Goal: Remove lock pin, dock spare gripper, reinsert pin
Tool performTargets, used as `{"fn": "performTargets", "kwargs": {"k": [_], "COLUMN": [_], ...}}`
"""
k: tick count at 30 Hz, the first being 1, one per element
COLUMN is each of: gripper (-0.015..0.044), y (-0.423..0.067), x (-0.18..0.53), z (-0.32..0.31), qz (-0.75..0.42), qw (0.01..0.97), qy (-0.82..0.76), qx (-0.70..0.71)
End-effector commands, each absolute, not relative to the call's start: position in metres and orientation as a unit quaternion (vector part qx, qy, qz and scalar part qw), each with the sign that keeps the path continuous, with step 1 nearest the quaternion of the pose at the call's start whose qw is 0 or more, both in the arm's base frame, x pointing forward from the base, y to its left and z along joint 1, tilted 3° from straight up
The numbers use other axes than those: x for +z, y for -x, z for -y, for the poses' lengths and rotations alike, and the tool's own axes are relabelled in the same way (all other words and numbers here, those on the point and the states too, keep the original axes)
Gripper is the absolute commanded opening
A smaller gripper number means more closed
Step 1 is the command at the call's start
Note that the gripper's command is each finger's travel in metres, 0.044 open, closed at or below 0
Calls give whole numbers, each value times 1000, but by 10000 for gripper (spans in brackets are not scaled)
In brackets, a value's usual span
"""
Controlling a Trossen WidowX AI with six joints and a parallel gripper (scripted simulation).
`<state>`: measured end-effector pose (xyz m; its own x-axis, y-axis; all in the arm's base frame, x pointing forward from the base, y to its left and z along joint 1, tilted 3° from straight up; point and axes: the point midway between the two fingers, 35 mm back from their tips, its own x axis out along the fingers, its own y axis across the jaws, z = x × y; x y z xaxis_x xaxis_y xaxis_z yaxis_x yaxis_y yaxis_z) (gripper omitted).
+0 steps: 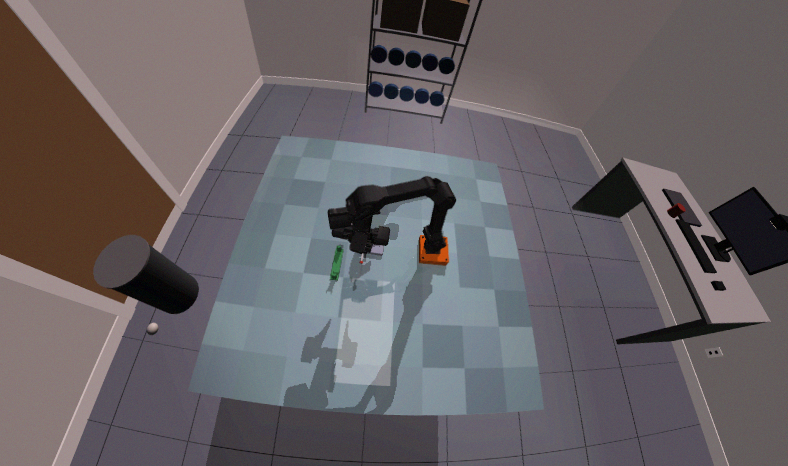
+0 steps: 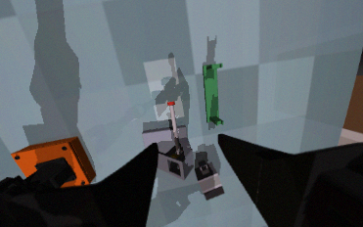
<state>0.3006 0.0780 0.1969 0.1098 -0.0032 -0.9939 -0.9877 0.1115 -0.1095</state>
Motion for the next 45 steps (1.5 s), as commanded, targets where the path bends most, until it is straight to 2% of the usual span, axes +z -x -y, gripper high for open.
{"fn": "performTargets", "kwargs": {"k": [1,5,12,45], "gripper": [300,300,300,300], "y": [-297,-299,-298,-301], "x": [197,187,127,77], "z": [-77,-77,-77,-79], "qz": [-498,-498,-500,-501], "qw": [541,542,544,544], "qy": [499,498,493,493], "qx": [458,458,459,459]}}
